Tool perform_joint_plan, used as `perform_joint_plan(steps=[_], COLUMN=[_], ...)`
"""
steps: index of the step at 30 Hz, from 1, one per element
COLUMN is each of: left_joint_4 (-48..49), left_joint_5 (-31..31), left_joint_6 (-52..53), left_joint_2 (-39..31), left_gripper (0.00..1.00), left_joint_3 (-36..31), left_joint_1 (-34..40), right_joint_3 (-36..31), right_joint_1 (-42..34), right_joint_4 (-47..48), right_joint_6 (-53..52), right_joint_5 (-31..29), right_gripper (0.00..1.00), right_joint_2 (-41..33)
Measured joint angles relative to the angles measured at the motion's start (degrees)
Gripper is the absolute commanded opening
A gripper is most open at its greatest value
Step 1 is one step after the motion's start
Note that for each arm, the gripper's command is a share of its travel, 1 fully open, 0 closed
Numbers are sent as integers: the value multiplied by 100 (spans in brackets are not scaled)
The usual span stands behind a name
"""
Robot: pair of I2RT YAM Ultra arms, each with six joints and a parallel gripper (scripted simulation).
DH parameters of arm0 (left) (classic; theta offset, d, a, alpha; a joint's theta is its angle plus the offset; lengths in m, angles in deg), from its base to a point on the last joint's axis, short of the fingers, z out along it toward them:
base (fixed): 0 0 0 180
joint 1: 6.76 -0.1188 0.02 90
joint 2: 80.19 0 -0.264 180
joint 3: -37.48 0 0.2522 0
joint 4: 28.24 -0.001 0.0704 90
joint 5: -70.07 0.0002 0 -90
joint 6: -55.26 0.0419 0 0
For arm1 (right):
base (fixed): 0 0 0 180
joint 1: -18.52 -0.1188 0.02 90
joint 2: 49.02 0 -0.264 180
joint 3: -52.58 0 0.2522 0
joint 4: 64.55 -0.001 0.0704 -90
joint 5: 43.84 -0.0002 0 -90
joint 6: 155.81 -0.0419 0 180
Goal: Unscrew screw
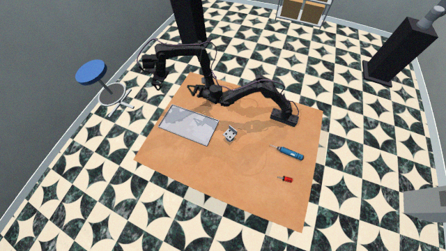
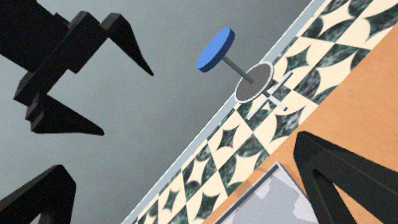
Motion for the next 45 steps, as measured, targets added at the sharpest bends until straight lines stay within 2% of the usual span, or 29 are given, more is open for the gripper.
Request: perform_joint_plan(steps=[16, 17, 33, 34, 45], left_joint_4=[0, 0, 0, 0, 0], left_joint_5=[0, 0, 0, 0, 0], left_joint_6=[0, 0, 0, 0, 0], left_joint_2=[0, 0, 0, 0, 0], left_gripper=[100, 82, 82, 65, 65], left_joint_3=[0, 0, 0, 0, 0], left_joint_1=[0, 0, 0, 0, 0], right_joint_3=[0, 0, 0, 0, 0], right_joint_1=[0, 0, 0, 0, 0], right_joint_4=[0, 0, 0, 0, 0], right_joint_6=[0, 0, 0, 0, 0], right_joint_5=[0, 0, 0, 0, 0], right_gripper=[100, 100, 100, 100, 100], right_joint_2=[0, 0, 0, 0, 0])
